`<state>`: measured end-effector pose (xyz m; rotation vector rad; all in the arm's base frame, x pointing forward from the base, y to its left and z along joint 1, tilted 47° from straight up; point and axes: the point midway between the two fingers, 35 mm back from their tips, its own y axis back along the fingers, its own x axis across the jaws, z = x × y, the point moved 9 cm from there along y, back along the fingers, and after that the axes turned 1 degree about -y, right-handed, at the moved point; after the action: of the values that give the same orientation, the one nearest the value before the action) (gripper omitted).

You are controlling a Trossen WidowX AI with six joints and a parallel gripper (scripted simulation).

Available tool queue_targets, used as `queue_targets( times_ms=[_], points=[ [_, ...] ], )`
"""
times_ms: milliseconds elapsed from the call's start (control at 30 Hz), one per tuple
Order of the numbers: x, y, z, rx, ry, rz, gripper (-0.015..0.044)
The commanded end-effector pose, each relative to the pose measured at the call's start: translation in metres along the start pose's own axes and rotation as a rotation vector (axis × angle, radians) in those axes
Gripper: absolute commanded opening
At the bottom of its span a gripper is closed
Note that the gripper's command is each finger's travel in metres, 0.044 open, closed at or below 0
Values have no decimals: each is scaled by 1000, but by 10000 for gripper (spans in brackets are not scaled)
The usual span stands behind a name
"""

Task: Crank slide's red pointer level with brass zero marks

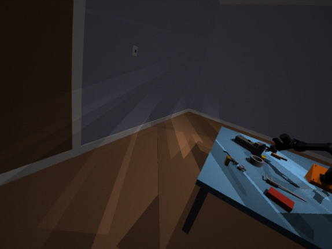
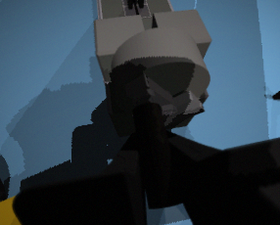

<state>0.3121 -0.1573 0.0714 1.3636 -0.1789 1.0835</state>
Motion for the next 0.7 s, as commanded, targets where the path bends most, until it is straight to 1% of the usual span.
queue_targets(
  times_ms=[0, 667],
  points=[
    [-7, 4, 3, -9, -13, -9, 0],
    [-14, 5, 3, -9, -13, -9, 0]
  ],
)
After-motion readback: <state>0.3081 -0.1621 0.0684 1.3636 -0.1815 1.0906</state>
